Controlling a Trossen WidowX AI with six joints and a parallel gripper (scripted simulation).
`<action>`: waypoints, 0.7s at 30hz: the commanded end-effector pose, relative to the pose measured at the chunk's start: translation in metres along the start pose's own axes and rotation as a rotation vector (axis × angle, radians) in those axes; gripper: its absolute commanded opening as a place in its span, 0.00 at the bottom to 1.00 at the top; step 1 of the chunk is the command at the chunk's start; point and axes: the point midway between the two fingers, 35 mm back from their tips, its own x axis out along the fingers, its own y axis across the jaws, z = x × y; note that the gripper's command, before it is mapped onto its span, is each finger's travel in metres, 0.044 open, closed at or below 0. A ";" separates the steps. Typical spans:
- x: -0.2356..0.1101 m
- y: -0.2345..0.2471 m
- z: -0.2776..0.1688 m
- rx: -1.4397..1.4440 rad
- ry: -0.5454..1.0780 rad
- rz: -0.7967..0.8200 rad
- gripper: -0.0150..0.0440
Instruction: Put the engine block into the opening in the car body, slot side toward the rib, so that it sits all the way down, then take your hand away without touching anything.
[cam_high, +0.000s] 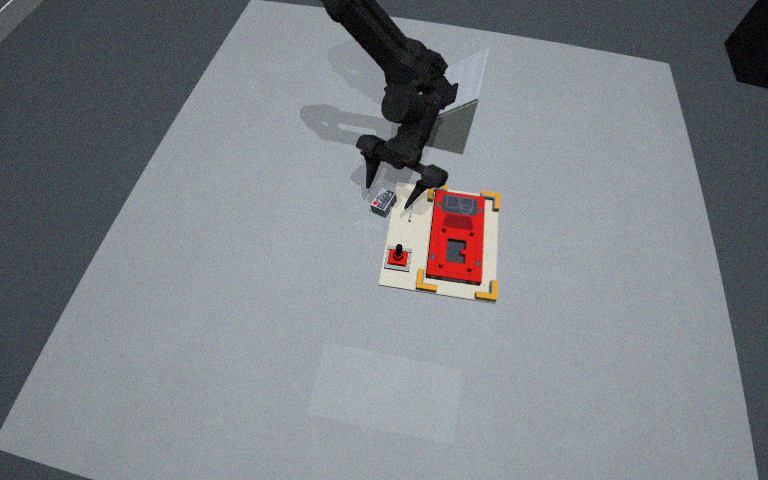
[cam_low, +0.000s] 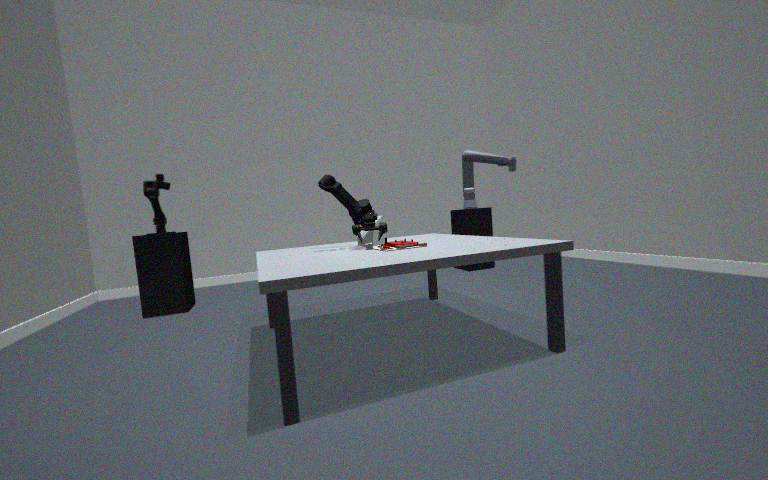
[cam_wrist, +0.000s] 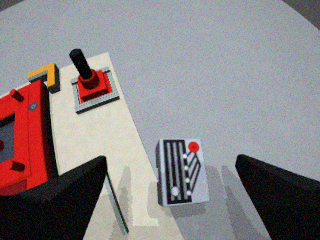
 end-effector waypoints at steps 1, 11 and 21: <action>0.007 0.010 0.006 0.001 0.038 0.025 1.00; 0.022 0.032 0.020 -0.015 0.310 0.080 1.00; 0.003 0.009 0.032 -0.035 0.635 0.043 1.00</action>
